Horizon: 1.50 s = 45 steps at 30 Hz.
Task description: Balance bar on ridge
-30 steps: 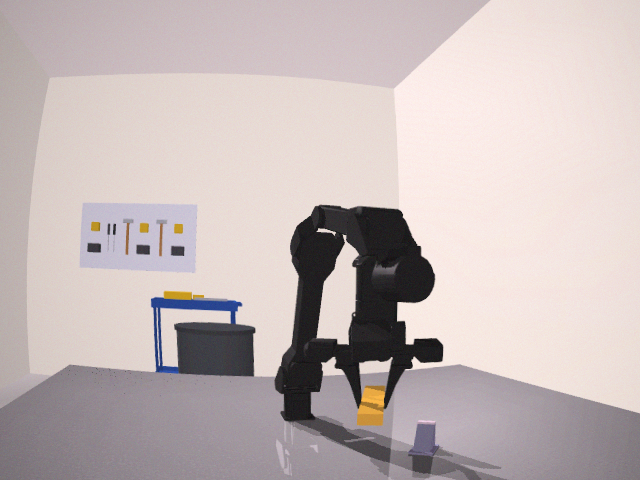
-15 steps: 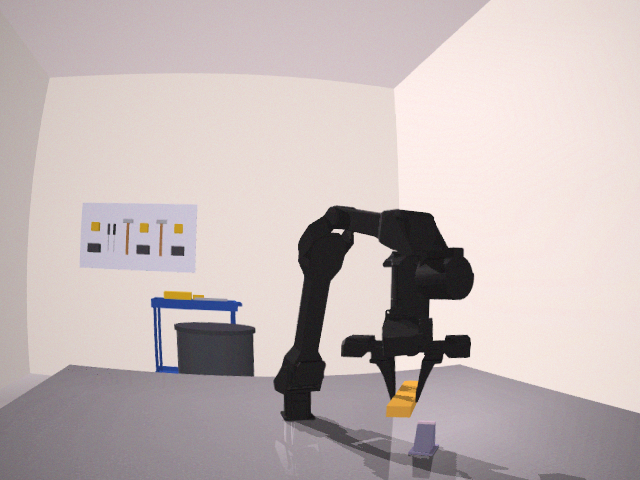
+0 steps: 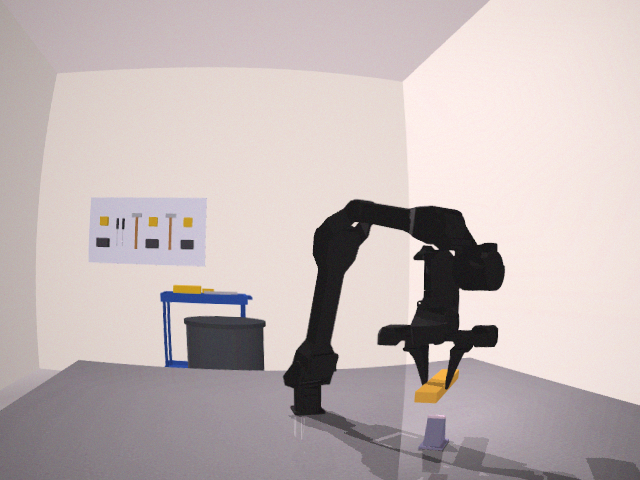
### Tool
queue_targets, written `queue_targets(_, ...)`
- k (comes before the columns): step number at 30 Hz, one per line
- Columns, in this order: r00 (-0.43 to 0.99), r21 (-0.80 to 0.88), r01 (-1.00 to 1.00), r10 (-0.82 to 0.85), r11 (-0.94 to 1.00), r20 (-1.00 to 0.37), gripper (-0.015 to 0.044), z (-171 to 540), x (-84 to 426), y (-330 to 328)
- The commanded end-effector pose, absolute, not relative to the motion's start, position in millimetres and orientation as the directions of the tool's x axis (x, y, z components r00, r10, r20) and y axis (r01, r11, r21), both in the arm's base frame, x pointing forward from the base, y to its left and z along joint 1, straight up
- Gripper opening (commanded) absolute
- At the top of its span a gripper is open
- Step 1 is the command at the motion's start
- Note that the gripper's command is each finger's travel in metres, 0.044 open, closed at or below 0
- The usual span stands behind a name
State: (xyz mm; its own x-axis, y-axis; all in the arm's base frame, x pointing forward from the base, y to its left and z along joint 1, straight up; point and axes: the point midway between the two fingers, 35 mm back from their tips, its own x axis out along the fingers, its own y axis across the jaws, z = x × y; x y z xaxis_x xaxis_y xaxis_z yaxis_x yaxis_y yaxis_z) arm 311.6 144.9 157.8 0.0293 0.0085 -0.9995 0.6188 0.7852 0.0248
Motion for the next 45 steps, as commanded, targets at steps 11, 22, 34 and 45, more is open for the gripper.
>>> queue_targets(11, 0.029, 0.030, 0.634, 0.014, 0.773, -0.999, 0.0000, 141.5, 309.1, 149.4)
queue_targets(22, 0.029, 0.030, 0.635, 0.014, 0.772, -0.999, 0.0000, 123.3, 309.2, 148.1)
queue_targets(34, 0.029, 0.029, 0.635, 0.014, 0.772, -0.999, 0.0000, 114.5, 308.7, 147.2)
queue_targets(45, 0.029, 0.029, 0.635, 0.014, 0.772, -0.999, 0.0000, 114.5, 308.6, 147.2)
